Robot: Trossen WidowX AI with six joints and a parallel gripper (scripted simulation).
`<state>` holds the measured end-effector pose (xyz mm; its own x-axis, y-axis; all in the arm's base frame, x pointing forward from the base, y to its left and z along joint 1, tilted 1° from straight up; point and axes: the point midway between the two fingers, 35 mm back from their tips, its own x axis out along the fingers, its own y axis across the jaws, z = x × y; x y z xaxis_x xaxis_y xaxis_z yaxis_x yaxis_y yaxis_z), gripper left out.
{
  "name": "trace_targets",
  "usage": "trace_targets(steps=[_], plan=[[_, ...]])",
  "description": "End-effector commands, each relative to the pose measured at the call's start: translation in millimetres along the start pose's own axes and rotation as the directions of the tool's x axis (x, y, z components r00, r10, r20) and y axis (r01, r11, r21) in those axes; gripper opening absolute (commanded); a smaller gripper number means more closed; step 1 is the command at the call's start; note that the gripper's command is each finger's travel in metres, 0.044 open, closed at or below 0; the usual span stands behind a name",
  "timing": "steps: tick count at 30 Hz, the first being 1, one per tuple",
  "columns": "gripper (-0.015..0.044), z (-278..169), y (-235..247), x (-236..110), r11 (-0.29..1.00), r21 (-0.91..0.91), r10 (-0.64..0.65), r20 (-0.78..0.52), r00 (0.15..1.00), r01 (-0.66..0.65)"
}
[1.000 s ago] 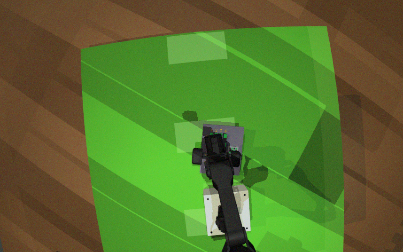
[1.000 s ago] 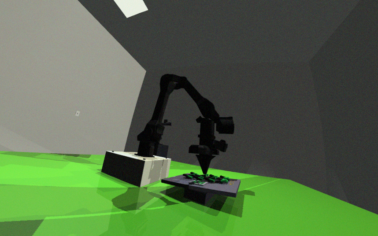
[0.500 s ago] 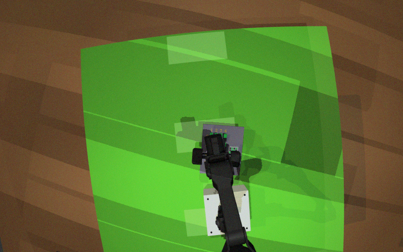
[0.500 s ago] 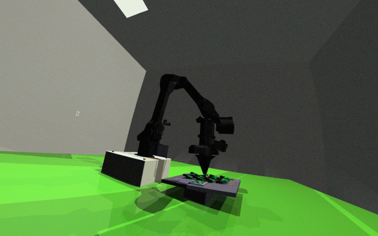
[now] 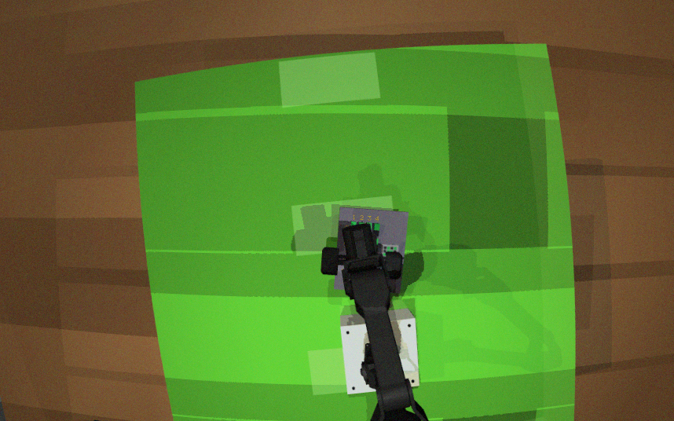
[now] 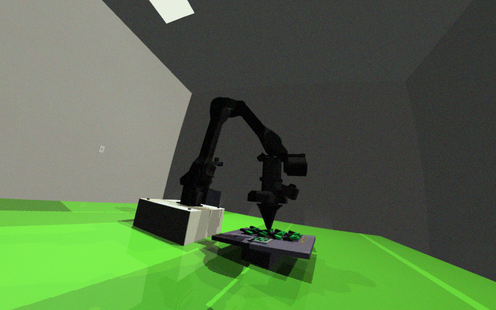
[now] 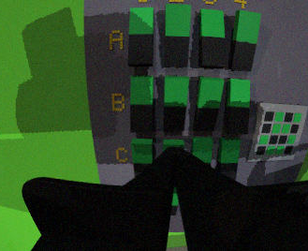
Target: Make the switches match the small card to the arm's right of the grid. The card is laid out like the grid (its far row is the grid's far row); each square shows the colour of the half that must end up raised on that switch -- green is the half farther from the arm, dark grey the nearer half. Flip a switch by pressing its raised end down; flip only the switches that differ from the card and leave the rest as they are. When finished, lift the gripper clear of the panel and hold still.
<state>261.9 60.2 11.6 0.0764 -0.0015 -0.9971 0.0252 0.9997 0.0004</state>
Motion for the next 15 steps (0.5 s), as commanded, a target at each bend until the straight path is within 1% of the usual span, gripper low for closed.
trace_targets(steps=[1, 15], plan=[[0.0000, -0.9, 0.2, 1.3, 1.000, 0.001, 0.002, -0.003, 1.000, -0.002], [0.0000, -0.8, 0.2, 3.1, 1.000, 0.001, 0.002, -0.003, 1.000, -0.002]])
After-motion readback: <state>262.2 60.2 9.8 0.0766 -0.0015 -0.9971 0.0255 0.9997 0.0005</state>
